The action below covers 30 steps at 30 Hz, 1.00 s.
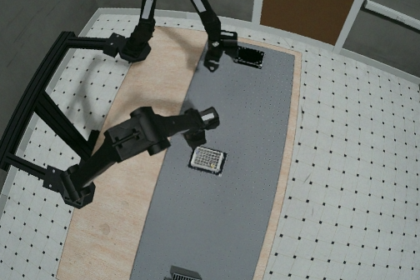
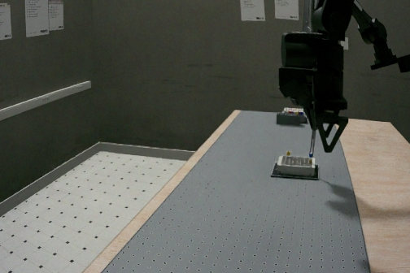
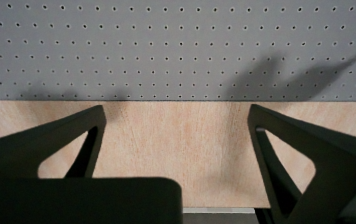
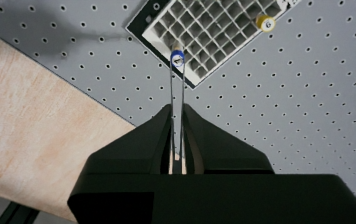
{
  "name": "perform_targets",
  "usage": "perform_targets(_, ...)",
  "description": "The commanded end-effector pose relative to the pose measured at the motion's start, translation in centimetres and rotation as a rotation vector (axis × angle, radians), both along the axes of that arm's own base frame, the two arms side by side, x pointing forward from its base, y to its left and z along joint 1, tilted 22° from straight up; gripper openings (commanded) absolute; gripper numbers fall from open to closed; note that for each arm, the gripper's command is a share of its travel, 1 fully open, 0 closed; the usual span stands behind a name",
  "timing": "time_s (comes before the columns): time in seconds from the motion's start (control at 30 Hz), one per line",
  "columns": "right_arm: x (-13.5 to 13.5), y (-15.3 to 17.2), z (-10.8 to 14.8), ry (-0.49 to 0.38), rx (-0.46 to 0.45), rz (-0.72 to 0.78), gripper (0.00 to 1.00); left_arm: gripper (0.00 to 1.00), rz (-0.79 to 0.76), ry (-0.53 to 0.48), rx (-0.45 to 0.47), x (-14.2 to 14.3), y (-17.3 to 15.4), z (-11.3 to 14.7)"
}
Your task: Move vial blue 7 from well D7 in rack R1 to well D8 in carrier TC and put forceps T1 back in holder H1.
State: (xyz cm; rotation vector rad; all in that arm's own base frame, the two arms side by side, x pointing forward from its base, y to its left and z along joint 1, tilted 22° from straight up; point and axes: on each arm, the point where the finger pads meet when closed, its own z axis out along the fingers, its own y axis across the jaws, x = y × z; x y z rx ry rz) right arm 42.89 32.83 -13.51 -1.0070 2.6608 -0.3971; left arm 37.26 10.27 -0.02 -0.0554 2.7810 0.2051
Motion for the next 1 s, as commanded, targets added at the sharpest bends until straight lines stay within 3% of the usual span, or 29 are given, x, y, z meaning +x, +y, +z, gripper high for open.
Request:
perform_targets(0.0, 2.2, 0.5, -0.6, -0.019, 0.014, -0.012, 0.09, 1.0, -0.009, -0.014, 0.007, 0.7, 0.1, 0.5)
perform_targets(0.3, 0.8, -0.8, -1.5, 0.003, -0.007, -0.013, 0.09, 1.0, -0.009, -0.014, 0.007, 0.7, 0.1, 0.5)
perform_targets(0.97, 0.7, -0.9, -1.4, 0.001, -0.004, -0.014, 0.09, 1.0, -0.009, -0.014, 0.007, 0.7, 0.1, 0.5)
